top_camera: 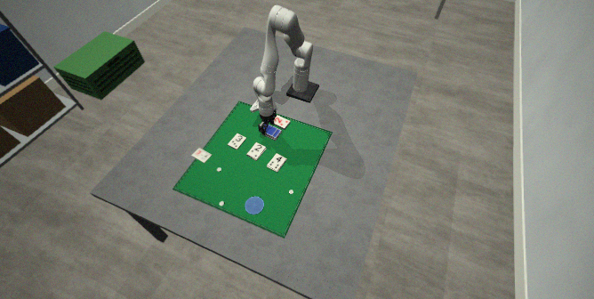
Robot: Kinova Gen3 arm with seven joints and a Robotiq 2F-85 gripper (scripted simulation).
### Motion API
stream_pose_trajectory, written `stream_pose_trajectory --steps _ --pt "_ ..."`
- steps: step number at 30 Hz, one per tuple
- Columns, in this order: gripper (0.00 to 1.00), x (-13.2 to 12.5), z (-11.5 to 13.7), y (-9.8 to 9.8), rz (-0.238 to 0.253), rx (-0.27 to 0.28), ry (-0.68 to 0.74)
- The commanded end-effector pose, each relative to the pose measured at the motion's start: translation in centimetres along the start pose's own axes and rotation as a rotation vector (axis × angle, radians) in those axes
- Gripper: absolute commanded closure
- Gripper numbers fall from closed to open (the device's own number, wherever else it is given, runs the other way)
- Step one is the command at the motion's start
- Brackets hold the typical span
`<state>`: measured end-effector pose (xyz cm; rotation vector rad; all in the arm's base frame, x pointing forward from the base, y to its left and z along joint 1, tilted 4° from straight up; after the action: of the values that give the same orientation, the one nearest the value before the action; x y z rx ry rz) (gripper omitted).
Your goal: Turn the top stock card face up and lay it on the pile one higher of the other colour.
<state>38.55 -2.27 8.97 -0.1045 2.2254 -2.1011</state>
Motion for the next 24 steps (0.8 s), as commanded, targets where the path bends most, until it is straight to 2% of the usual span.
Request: stream_pose_trajectory --steps 1,24 --pt "0.15 0.08 -0.16 0.12 0.001 -0.002 0.002" --pt "0.15 0.08 -0.16 0.12 0.001 -0.002 0.002"
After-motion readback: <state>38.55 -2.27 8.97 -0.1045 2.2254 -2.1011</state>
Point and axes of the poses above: the point where the finger pads meet when closed, its own y axis out along the fingers, its own x axis across the jaws, z = x × y, the point moved 7 cm from there along -y, back along the fingers, and after that the axes turned 10 degrees about -y, right-handed, at the moved point
